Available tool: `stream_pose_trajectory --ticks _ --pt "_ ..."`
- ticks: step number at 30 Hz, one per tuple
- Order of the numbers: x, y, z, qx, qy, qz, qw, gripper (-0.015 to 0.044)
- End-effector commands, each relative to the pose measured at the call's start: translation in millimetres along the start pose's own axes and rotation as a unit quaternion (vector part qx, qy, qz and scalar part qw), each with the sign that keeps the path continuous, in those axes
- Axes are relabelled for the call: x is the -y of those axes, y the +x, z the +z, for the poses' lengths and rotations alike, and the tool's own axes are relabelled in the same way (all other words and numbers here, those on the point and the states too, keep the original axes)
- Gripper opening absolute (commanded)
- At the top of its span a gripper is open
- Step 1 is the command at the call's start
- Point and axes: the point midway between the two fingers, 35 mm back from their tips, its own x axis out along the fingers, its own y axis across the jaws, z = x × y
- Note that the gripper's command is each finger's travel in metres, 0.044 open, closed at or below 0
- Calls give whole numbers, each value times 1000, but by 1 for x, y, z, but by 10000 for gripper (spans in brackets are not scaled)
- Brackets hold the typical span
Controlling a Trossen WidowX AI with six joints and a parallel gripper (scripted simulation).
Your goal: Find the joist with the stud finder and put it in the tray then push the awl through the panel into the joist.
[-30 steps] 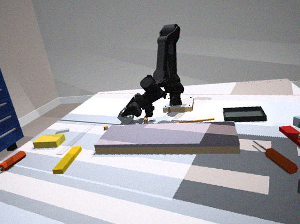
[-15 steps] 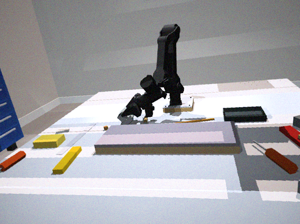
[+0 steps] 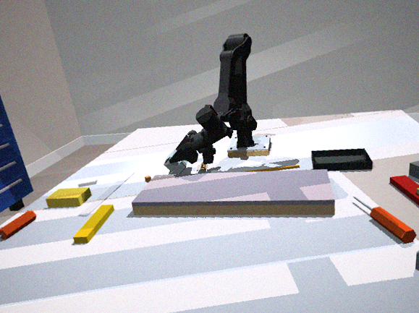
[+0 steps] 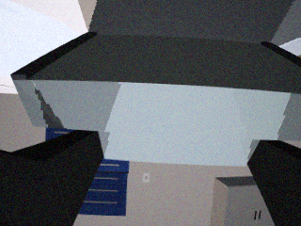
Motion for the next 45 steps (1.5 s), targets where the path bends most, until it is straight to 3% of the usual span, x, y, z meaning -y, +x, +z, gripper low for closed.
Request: stream_pose_trajectory --ticks 1,18,21,45 --pt "0 0 3 6 -3 -3 1000 381" --pt "0 0 0 0 0 0 1000 381" --pt "0 0 0 -1 1 0 1000 440" --pt "1 -9 0 1 2 0 1000 440"
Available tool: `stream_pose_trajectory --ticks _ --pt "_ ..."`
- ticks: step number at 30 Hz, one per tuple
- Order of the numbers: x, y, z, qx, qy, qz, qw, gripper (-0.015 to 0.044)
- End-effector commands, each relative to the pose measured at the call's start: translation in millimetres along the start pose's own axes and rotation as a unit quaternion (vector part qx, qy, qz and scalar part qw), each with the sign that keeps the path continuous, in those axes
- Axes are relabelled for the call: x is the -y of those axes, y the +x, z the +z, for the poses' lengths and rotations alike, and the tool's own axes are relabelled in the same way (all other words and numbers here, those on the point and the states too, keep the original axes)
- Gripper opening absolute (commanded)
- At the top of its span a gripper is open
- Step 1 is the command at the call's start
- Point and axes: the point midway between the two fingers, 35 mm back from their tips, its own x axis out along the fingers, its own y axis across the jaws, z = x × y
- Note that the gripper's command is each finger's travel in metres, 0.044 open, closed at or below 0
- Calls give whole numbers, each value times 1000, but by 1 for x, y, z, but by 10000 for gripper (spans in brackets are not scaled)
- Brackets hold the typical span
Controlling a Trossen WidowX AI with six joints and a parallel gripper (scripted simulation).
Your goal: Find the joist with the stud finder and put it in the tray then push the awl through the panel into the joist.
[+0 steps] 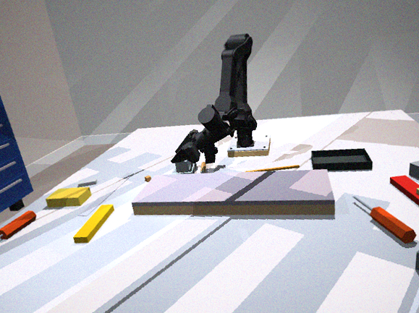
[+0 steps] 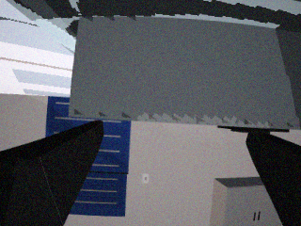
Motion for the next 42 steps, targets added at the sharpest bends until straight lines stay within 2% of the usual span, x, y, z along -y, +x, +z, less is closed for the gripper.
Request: stream_pose_trajectory --ticks 1,18,27,31,34,37,42 --pt "0 -4 0 -1 2 1 1000 440" --pt "0 -19 -2 -1 2 1 1000 440" --pt "1 -47 -69 0 0 0 1000 440" --pt "4 -42 -63 -3 10 -1 1000 440" --pt "7 -37 -60 32 46 -3 998 440" --pt "13 -27 -51 110 130 3 985 440" --pt "12 -11 -39 257 318 66 910 440"
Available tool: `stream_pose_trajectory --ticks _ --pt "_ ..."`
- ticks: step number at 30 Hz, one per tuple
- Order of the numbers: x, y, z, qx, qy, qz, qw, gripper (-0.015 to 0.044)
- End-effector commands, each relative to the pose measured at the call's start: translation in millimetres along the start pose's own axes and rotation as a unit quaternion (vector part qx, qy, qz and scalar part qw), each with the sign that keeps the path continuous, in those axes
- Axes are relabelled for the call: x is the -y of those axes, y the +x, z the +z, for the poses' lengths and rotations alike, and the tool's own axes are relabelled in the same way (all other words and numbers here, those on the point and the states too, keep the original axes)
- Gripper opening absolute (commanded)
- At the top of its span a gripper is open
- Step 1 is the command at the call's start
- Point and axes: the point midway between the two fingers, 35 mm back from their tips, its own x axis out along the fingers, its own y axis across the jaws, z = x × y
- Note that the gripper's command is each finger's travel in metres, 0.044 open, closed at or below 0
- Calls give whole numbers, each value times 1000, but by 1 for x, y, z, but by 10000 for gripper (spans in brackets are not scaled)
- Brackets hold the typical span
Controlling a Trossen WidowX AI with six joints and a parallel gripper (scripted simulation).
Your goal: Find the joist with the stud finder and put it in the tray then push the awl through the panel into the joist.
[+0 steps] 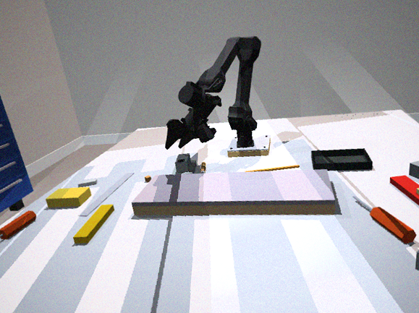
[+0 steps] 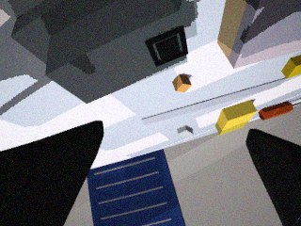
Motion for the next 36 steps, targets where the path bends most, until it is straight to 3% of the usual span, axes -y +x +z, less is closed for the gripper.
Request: stream_pose_trajectory --ticks 1,4,7,11,36 --pt "-6 13 0 101 165 59 979 440" --pt "-12 19 -3 176 317 121 924 440" --pt "-18 17 2 249 454 196 833 440" --pt "-19 12 2 292 545 251 745 440" --pt "-25 28 14 292 545 251 745 440"
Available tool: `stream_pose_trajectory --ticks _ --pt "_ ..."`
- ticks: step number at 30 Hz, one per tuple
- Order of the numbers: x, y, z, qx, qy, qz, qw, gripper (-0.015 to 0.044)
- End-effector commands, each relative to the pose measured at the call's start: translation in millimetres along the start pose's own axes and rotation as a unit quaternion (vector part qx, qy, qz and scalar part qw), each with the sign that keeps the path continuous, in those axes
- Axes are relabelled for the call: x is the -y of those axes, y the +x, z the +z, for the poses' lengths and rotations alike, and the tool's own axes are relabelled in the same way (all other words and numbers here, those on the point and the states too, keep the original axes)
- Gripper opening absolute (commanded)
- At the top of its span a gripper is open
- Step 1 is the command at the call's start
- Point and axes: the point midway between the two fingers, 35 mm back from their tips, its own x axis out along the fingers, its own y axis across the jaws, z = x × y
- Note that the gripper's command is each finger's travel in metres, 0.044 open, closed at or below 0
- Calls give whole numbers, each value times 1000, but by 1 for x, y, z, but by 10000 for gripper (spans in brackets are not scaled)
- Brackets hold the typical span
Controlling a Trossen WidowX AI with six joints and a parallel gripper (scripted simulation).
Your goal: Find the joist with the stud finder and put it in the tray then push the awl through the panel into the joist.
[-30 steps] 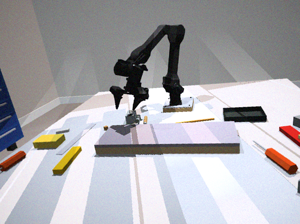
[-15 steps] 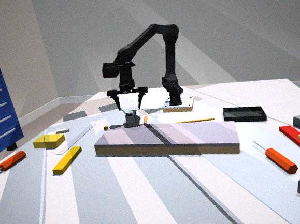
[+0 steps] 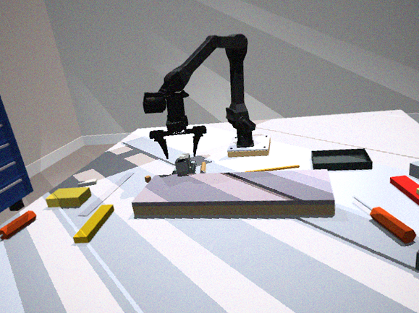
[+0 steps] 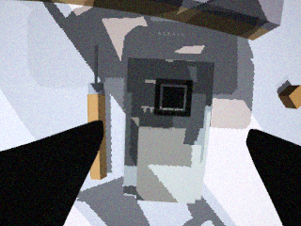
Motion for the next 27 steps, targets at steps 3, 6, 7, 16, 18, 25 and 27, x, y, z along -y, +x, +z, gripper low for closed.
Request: stream_pose_trajectory --ticks 3,6,7,16,18,25,27 --pt "-1 11 -3 1 2 4 1000 440" --pt "-2 15 -4 1 2 4 1000 440" --pt "-2 17 -5 1 2 4 1000 440" --pt "-3 31 -9 1 3 4 1000 440" --pt "-3 33 -10 1 3 4 1000 440" --pt "-3 34 -10 1 3 4 1000 348" --pt "-3 34 -10 1 3 4 1000 335"
